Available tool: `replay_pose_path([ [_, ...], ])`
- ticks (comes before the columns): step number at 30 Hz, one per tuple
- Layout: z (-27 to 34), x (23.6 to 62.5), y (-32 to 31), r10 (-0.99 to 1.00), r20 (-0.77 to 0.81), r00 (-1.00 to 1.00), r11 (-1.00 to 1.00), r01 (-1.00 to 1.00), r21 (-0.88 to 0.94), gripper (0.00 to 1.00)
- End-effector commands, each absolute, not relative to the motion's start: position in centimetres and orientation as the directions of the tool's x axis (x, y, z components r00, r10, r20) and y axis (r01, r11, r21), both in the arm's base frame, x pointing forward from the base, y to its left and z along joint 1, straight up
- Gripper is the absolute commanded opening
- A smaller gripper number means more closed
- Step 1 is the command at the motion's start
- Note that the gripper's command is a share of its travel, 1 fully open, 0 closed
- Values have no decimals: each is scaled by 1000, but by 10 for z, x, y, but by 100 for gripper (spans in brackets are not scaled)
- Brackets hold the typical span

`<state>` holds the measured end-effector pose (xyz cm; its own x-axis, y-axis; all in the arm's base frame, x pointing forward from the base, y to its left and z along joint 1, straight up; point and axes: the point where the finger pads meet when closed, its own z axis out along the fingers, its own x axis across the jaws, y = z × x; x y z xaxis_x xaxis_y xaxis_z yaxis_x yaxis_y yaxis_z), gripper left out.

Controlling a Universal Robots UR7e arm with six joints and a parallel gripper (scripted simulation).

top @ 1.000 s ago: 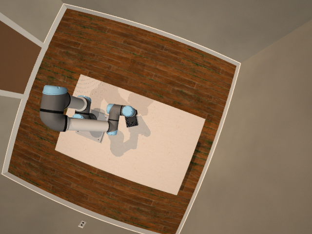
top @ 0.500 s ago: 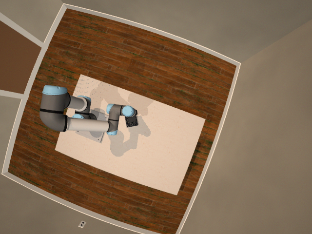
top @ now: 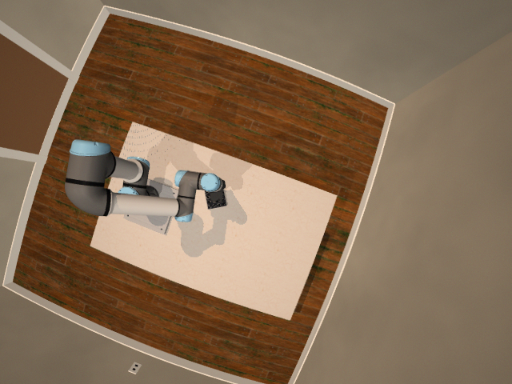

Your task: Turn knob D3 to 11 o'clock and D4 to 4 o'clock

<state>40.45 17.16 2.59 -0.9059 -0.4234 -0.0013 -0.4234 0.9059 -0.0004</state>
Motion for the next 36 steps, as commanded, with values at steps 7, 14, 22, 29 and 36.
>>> replay_pose_path([
  [7, 25, 404, 172, -411, 1, -912, 912, -411, 0, 30],
  [14, 25, 405, 172, -391, 0, -920, 920, -391, 0, 30],
  [22, 26, 405, 173, -334, -2, -943, 943, -334, -1, 30],
  [29, 26, 405, 172, -280, -2, -960, 960, -280, -1, 30],
  [36, 26, 405, 172, -180, -2, -984, 984, -180, -1, 30],
])
